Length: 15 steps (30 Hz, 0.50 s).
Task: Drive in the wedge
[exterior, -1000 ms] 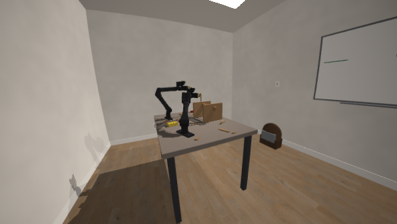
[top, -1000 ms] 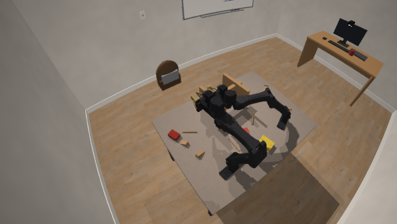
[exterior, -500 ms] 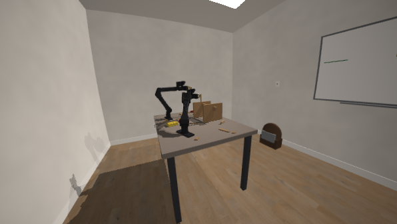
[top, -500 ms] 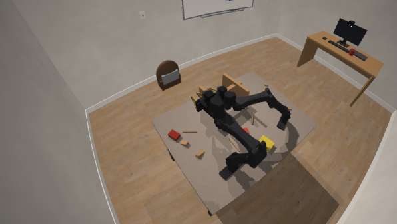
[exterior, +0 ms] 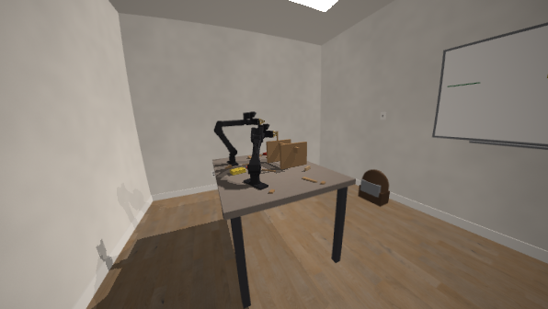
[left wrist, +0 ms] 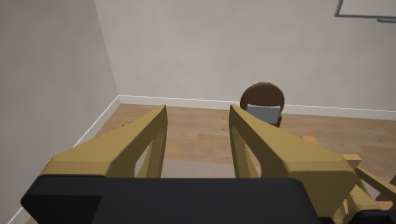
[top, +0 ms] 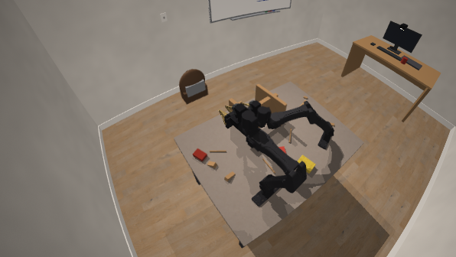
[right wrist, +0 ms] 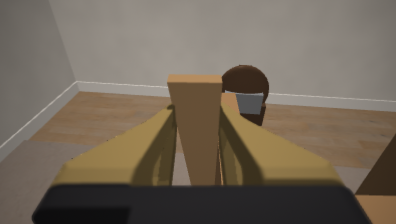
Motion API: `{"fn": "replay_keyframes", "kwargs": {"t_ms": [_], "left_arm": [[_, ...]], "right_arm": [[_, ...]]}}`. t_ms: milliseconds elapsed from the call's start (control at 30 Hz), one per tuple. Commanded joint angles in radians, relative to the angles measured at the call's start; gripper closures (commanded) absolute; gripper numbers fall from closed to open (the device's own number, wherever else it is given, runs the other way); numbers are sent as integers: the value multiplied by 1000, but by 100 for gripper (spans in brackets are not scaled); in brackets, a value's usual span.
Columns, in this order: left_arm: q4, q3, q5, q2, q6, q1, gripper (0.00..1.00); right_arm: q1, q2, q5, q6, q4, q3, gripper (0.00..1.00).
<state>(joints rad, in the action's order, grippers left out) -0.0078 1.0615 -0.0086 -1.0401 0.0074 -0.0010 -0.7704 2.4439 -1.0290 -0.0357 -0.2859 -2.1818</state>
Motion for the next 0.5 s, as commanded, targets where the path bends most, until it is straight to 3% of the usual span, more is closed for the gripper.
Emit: {"fn": "replay_keyframes", "kwargs": {"t_ms": [0,200,467], "left_arm": [[6,41,3,20,-5,0,58],[6,41,3,20,-5,0,58],[6,41,3,20,-5,0,58]], "right_arm": [[-7,-40,0,0,-40,-8,99],[-7,-18,-3,7,-56,29,99],[-6,-43,-1,8,-56,-9,99]]}}
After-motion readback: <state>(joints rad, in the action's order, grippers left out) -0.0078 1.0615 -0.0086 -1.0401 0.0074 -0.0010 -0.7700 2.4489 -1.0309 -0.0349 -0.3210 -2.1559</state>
